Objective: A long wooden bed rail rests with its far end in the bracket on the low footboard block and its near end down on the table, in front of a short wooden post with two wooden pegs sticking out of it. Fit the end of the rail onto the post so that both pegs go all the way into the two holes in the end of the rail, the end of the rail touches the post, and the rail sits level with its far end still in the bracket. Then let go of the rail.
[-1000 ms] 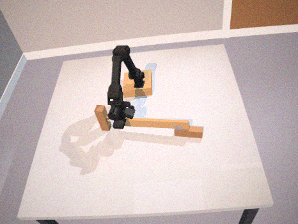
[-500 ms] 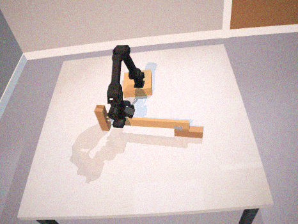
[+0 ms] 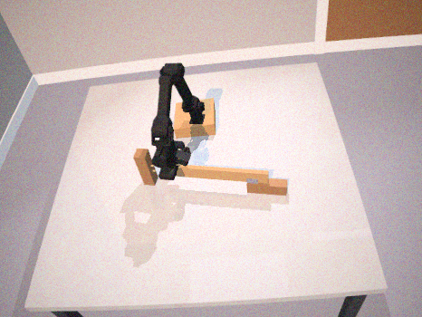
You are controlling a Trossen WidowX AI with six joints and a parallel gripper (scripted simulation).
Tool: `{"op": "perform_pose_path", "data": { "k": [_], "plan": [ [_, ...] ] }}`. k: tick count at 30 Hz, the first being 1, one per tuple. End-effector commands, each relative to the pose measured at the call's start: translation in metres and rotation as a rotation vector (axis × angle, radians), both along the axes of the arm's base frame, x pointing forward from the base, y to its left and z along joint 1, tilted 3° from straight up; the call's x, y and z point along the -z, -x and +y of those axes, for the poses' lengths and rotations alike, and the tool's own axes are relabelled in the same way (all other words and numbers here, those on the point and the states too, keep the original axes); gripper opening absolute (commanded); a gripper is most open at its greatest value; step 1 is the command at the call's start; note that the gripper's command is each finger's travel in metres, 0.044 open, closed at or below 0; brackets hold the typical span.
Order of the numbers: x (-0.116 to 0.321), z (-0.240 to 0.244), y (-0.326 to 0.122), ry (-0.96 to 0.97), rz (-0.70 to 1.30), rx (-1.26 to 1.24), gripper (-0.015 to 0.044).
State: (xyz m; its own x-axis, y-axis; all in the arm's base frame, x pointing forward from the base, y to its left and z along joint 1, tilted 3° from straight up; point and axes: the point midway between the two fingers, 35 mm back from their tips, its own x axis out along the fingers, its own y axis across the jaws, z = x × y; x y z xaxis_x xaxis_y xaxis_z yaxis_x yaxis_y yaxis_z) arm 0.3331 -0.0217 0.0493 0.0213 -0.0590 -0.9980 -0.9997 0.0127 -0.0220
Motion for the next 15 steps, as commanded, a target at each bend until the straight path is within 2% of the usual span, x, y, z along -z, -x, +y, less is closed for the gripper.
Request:
{"op": "perform_pose_path", "data": {
  "k": [1, 15],
  "plan": [
    [-0.0066, 0.0011, -0.0023, -0.006, -0.012, 0.002, 0.0],
    [-0.0019, 0.0009, -0.0022, -0.006, -0.012, 0.002, 0.0]
  ]
}}
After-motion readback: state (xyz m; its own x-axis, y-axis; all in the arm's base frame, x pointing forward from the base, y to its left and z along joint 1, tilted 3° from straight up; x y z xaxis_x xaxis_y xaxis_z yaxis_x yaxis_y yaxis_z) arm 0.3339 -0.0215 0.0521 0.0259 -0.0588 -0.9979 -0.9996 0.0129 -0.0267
